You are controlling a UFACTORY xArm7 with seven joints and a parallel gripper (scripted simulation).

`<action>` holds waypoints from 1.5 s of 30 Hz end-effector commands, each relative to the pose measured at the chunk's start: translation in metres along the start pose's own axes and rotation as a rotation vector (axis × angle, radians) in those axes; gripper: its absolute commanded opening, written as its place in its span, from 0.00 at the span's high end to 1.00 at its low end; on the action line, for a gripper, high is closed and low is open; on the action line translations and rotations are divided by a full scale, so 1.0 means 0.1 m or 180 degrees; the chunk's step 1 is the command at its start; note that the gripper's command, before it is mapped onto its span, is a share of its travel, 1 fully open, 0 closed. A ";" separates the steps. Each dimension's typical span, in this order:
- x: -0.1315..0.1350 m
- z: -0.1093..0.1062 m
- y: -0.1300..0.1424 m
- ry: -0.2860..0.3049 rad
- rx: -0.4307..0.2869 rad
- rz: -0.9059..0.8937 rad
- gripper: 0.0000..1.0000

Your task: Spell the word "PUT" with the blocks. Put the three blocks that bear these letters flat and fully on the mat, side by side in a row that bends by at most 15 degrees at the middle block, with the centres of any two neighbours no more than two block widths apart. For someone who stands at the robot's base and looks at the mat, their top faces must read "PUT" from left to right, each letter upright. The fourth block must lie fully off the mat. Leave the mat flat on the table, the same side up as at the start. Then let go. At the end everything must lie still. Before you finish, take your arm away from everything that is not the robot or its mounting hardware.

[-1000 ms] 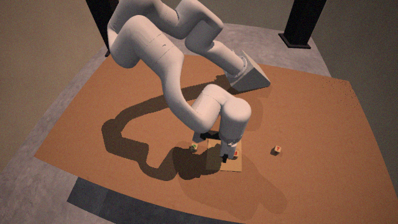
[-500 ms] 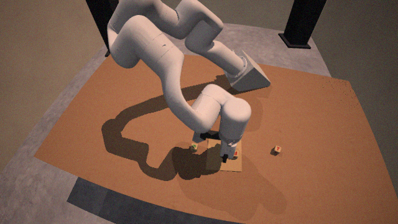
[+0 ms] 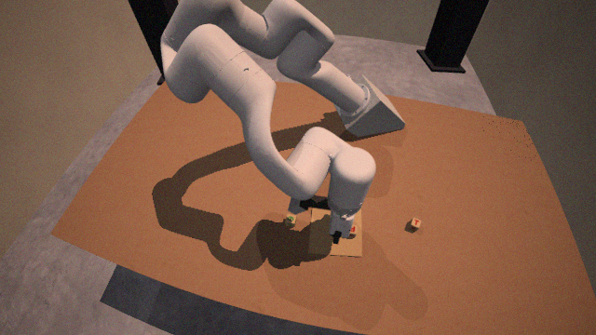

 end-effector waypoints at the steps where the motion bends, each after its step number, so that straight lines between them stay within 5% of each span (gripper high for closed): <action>1: -0.01 -0.01 0.01 -0.0009 -0.0010 -0.0001 0.79; 38: -0.01 -0.01 0.01 -0.0009 -0.0010 -0.0001 0.79; 45: -0.01 -0.01 0.01 -0.0009 -0.0010 -0.0001 0.66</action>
Point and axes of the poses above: the point where the finger pads meet when closed, its own z axis out along the fingers, its own x axis across the jaws, y = z × x, the point moved 8 cm from there along -z, back along the fingers, and after that the axes turned 13 degrees about z, right-handed, at the moved point
